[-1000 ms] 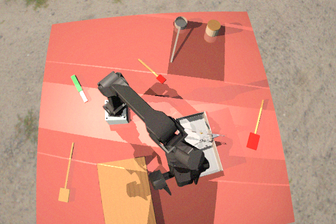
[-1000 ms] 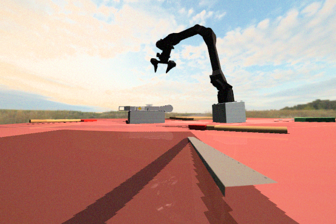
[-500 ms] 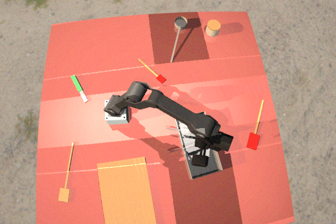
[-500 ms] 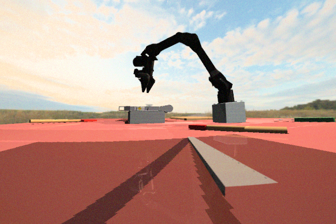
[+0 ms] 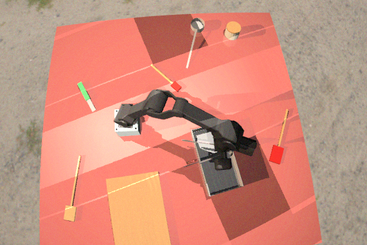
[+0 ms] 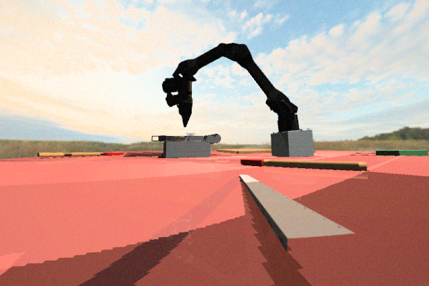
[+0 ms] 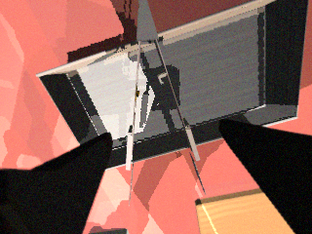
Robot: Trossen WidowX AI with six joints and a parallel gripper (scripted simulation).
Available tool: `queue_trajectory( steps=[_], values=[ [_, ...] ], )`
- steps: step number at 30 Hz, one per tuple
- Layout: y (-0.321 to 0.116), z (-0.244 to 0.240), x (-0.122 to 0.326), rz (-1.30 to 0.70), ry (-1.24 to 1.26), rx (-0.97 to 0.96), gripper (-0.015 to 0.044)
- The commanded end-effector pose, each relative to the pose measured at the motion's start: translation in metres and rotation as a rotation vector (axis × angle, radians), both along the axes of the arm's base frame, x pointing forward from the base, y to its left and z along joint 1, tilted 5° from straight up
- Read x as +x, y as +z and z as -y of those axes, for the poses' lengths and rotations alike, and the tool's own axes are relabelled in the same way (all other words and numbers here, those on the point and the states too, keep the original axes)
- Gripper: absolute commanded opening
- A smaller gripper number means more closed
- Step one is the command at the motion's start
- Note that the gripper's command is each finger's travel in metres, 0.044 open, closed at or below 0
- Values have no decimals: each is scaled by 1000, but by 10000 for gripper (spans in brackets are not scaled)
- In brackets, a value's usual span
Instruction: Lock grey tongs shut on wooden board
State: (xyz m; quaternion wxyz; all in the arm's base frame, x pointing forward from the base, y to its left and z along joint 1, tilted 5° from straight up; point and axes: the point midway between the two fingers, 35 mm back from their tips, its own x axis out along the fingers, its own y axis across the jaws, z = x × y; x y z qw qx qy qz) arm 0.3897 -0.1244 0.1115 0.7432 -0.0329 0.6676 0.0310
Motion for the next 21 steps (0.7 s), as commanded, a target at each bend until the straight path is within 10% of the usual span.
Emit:
queue_trajectory(
  steps=[1,21],
  values=[
    [1,-6,-1,5,11,3,440],
    [-22,-5,4,5,11,3,440]
  ],
)
